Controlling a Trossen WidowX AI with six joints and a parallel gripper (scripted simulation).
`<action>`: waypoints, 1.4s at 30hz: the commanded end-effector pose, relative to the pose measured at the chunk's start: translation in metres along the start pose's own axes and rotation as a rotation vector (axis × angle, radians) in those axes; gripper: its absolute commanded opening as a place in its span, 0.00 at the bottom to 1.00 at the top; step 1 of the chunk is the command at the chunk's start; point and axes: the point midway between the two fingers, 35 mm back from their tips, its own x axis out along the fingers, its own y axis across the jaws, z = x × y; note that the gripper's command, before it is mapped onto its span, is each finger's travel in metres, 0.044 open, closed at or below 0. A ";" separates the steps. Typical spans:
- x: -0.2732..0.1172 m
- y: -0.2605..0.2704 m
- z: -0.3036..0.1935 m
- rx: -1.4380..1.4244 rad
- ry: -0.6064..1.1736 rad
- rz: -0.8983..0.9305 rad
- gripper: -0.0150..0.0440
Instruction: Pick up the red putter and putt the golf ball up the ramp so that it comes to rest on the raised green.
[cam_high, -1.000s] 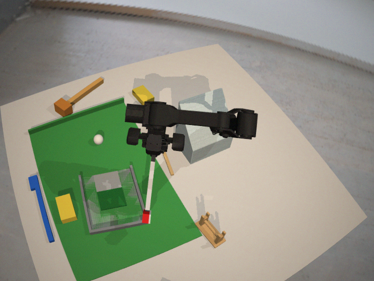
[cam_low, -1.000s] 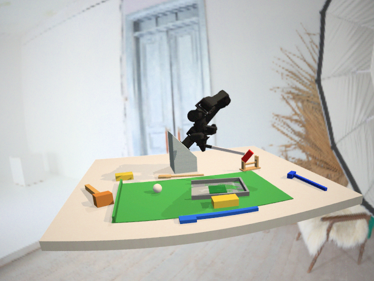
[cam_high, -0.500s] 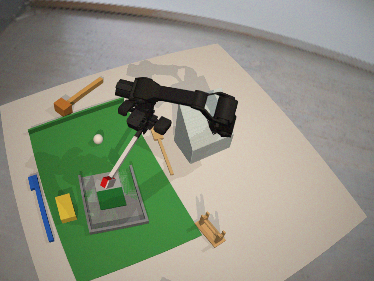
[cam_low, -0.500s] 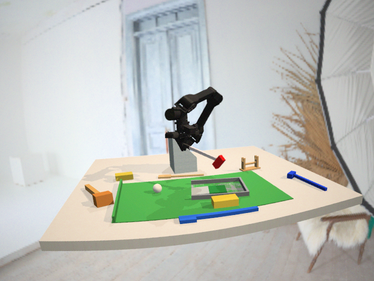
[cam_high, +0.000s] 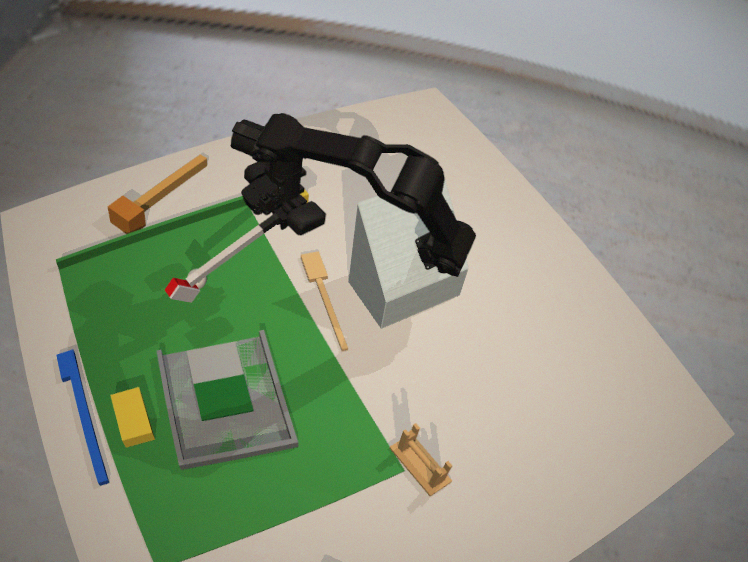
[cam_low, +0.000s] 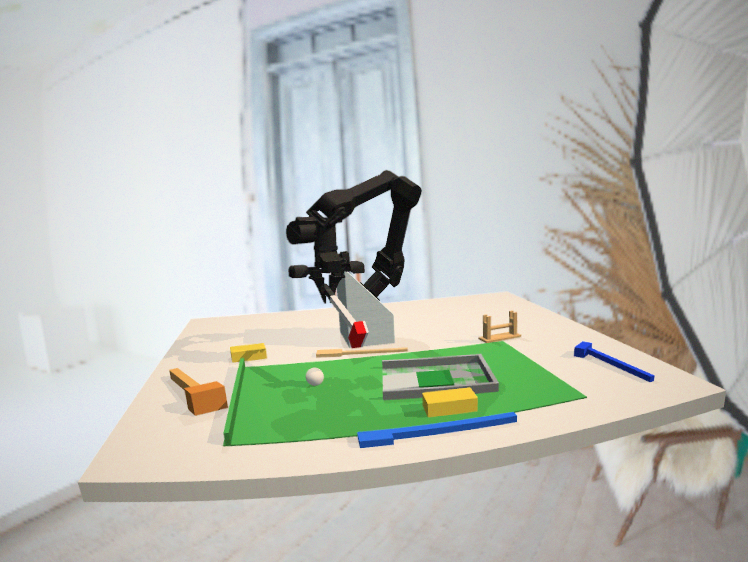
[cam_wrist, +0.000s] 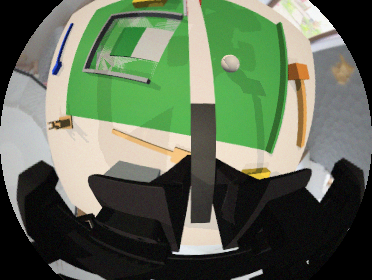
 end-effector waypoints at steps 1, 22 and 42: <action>0.002 -0.021 -0.016 0.102 0.005 -0.002 0.25; 0.037 -0.068 -0.068 0.375 0.031 0.018 0.25; 0.074 -0.066 -0.069 0.375 0.030 0.019 0.25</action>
